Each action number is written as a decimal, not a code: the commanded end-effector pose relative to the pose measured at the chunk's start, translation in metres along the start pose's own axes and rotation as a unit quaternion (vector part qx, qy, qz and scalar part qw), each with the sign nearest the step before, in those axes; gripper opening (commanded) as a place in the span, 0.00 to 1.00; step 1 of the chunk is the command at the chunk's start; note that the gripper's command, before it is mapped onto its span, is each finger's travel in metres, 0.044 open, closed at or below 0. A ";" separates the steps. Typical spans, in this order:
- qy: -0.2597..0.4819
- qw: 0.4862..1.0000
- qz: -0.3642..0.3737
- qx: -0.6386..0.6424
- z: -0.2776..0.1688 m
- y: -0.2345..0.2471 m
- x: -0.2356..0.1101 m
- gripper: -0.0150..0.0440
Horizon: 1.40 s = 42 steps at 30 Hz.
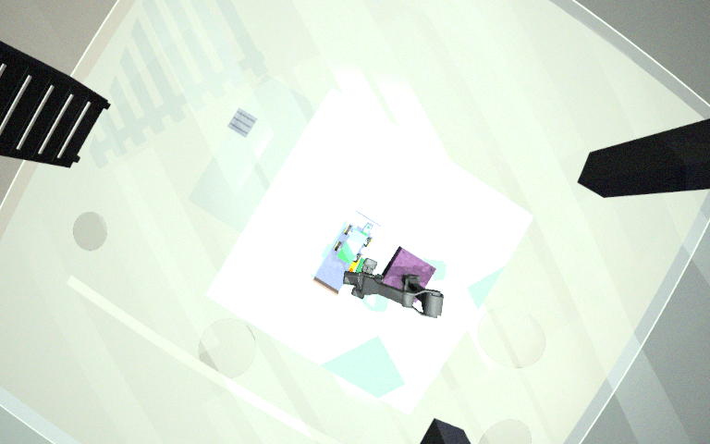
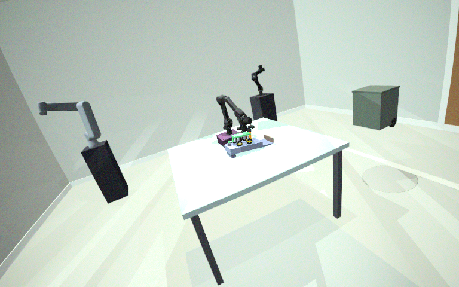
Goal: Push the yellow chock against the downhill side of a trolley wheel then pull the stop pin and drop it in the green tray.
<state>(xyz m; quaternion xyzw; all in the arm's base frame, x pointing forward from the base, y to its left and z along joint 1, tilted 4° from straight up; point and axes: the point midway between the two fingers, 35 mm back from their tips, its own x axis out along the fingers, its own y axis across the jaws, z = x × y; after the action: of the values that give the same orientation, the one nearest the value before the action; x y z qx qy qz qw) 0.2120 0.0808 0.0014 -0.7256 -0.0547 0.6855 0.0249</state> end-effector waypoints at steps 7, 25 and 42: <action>0.000 1.000 -0.003 -0.002 0.000 0.007 0.002 0.58; 0.000 1.000 -0.002 -0.002 0.000 0.020 0.007 0.58; 0.000 1.000 -0.002 -0.002 0.000 0.030 0.014 0.58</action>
<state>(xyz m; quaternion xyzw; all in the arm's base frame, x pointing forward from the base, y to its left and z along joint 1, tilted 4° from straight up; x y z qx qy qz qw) 0.2141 0.0530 -0.0139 -0.7257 -0.0537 0.6855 0.0241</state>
